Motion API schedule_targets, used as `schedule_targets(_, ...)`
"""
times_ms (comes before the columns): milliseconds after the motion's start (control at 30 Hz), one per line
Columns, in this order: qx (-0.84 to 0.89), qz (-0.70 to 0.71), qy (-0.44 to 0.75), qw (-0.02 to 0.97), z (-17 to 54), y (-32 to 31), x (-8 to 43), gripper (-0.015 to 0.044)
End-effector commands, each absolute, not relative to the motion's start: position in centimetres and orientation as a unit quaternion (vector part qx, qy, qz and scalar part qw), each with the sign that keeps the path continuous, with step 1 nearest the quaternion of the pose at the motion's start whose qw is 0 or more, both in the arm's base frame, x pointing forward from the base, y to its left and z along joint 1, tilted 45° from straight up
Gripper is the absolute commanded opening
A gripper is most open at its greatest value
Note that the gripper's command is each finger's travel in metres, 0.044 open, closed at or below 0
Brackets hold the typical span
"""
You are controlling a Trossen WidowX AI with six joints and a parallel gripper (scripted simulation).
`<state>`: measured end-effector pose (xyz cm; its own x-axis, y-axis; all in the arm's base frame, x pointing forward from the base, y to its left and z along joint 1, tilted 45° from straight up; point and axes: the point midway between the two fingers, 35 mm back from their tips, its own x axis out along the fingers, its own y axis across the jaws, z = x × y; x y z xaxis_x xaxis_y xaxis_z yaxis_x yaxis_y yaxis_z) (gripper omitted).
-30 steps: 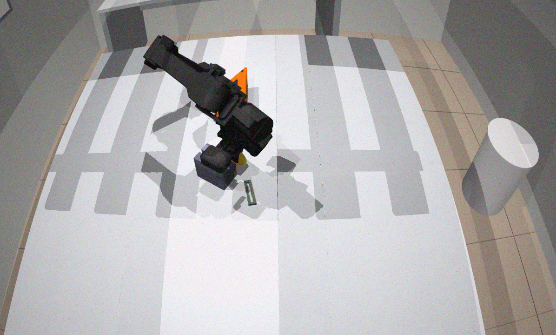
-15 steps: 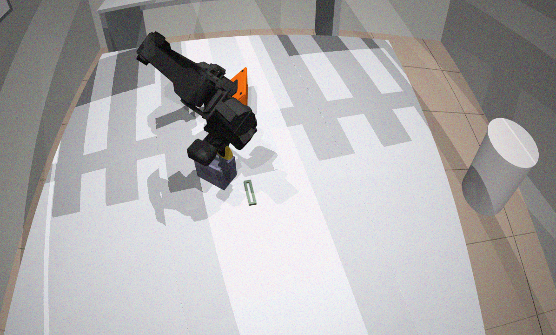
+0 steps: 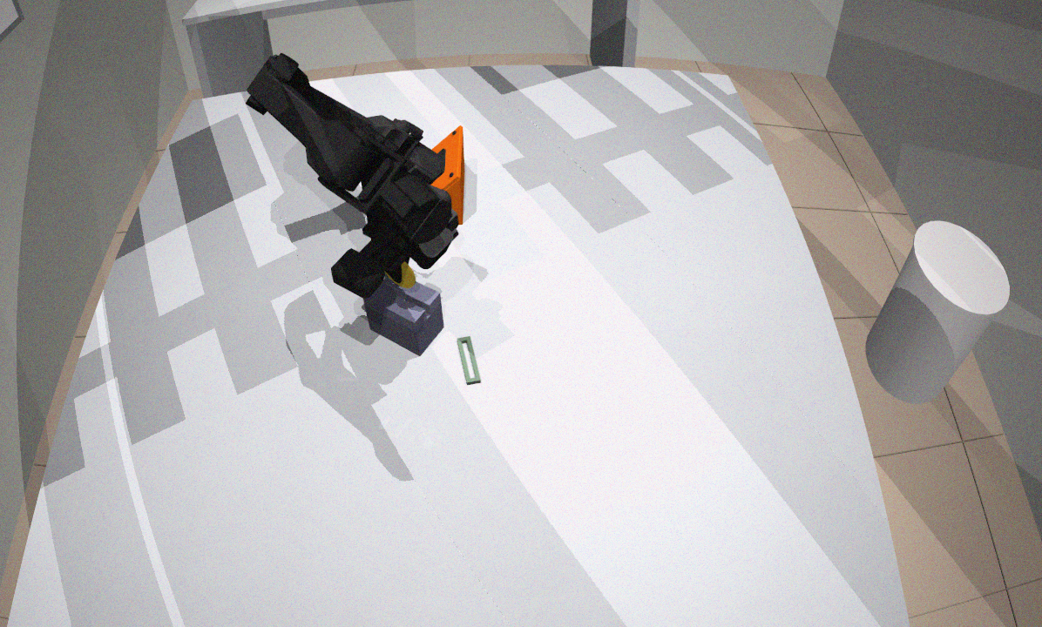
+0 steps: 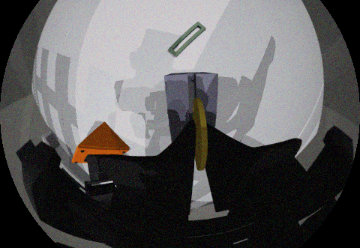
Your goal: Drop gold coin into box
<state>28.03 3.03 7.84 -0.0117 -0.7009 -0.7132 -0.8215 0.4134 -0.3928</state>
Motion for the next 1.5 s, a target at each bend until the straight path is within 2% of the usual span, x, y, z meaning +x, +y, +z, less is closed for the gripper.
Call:
schedule_targets(0,-0.539,0.067,0.707,0.453,7.9,3.0,28.0,0.0)
schedule_targets(1467,-0.539,0.069,0.708,0.451,7.3,2.1,27.9,0.0)
